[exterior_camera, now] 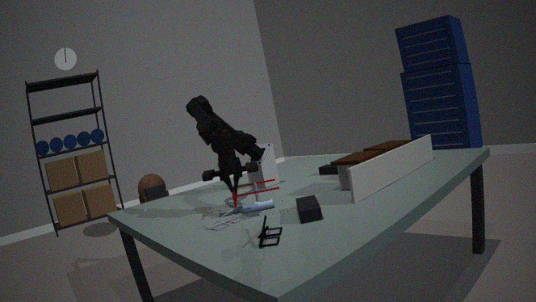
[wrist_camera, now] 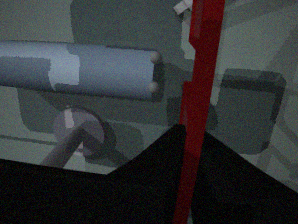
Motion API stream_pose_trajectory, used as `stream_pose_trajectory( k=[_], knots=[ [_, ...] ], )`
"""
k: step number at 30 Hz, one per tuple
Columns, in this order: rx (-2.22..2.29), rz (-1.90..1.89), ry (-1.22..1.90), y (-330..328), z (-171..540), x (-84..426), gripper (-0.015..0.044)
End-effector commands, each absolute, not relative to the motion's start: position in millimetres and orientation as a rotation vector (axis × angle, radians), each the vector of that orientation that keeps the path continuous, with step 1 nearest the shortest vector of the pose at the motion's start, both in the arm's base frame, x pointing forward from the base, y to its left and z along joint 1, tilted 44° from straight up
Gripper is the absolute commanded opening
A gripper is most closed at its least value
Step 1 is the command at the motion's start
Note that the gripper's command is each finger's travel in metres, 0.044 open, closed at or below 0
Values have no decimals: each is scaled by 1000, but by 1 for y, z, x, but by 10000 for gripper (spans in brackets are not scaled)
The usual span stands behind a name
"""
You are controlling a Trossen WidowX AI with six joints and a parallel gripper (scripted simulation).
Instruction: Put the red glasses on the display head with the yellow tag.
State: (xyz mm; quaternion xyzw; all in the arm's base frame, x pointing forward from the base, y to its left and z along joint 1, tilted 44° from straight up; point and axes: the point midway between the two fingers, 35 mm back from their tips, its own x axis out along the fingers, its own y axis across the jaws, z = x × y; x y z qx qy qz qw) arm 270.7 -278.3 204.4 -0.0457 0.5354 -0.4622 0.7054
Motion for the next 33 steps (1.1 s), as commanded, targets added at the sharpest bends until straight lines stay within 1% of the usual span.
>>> stream_pose_trajectory(
  k=[1, 11, 19, 23, 27, 33],
  knots=[
    [-103, -1022, 1192, -277, 203, 270, 0],
    [-103, -1021, 1193, -273, 204, 267, 0],
    [-100, -1020, 1194, -236, 238, 263, 0],
    [-100, -1020, 1194, -232, 241, 262, 0],
    [-143, -975, 1229, -224, 232, 269, 0],
    [-298, -815, 1345, -196, 201, 287, 0]
  ],
)
